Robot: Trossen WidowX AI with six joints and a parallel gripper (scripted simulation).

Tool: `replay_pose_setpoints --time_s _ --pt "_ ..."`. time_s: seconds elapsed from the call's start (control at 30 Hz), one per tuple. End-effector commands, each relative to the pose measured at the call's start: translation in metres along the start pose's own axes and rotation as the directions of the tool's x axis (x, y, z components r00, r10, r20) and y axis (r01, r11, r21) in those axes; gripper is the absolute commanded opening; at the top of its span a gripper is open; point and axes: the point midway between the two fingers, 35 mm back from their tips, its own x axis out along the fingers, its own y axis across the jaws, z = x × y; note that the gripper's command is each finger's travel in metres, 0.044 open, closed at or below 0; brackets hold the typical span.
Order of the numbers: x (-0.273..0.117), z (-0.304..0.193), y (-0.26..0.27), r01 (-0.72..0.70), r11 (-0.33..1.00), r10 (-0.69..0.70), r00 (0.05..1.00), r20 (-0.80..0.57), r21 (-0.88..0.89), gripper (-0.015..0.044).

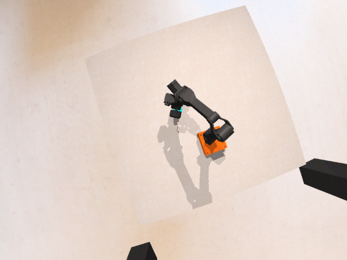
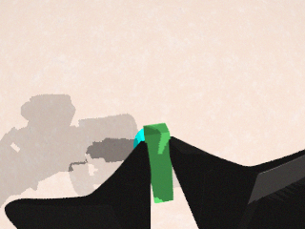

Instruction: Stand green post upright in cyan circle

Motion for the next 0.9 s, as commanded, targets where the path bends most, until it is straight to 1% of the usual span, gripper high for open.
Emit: replay_pose_setpoints --time_s 0.0,0.87 --pt "0.003 -0.002 0.001 -0.012 1.0 0.011 1.0 0.021 0.005 0.0023" --pt "0.014 0.002 -0.009 -0.05 0.998 0.039 0.977 0.211 0.047 0.0023"
